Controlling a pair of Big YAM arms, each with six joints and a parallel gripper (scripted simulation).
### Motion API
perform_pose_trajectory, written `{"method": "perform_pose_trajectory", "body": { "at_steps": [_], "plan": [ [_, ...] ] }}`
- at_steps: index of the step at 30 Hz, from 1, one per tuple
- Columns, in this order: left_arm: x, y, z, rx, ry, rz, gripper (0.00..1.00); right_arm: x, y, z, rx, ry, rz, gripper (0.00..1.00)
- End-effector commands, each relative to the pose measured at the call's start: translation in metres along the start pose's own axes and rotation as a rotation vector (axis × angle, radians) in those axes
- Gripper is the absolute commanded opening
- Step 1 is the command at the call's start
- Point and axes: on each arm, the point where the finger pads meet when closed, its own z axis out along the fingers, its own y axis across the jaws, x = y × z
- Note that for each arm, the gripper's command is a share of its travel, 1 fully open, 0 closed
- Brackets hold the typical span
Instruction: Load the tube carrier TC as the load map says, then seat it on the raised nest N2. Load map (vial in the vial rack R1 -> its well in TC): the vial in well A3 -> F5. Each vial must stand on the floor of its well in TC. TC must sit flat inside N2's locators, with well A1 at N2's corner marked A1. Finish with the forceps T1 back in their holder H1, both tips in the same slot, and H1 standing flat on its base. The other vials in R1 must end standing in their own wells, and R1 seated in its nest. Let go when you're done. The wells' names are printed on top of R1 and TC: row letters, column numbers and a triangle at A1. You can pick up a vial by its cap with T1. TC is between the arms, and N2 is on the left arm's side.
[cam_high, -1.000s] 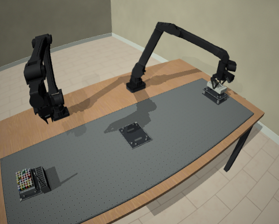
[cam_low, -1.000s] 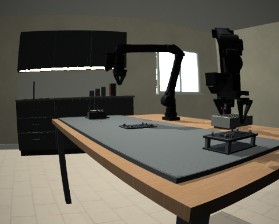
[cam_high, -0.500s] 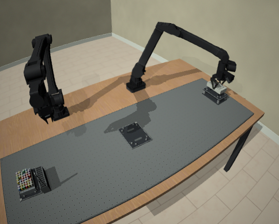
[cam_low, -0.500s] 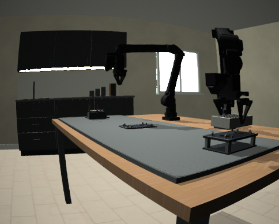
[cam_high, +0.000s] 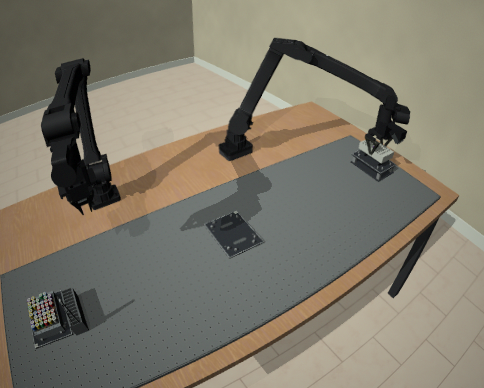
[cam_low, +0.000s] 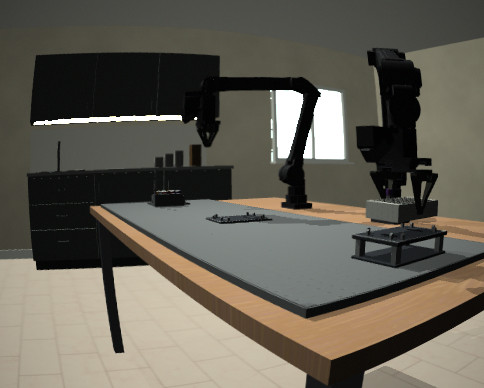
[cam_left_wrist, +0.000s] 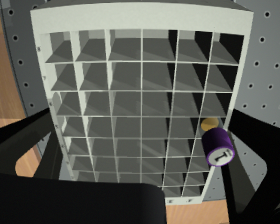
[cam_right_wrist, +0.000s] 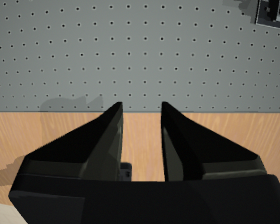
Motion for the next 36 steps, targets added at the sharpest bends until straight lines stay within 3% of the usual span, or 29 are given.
{"method": "perform_pose_trajectory", "body": {
  "at_steps": [1, 9, 13, 36],
  "plan": [
    [-0.019, 0.006, -0.042, -0.070, -0.072, 0.002, 0.00, 0.001, 0.000, 0.008, -0.009, 0.027, 0.013, 0.24],
    [-0.019, 0.007, -0.043, -0.071, -0.073, 0.002, 0.00, 0.001, 0.000, 0.008, -0.009, 0.027, 0.013, 0.24],
    [-0.011, -0.002, -0.026, -0.046, -0.048, 0.002, 0.00, 0.001, 0.000, 0.008, -0.009, 0.027, 0.013, 0.24],
    [-0.014, 0.002, -0.029, -0.057, -0.059, 0.002, 0.00, 0.001, 0.000, 0.008, -0.009, 0.027, 0.013, 0.24]
  ]
}}
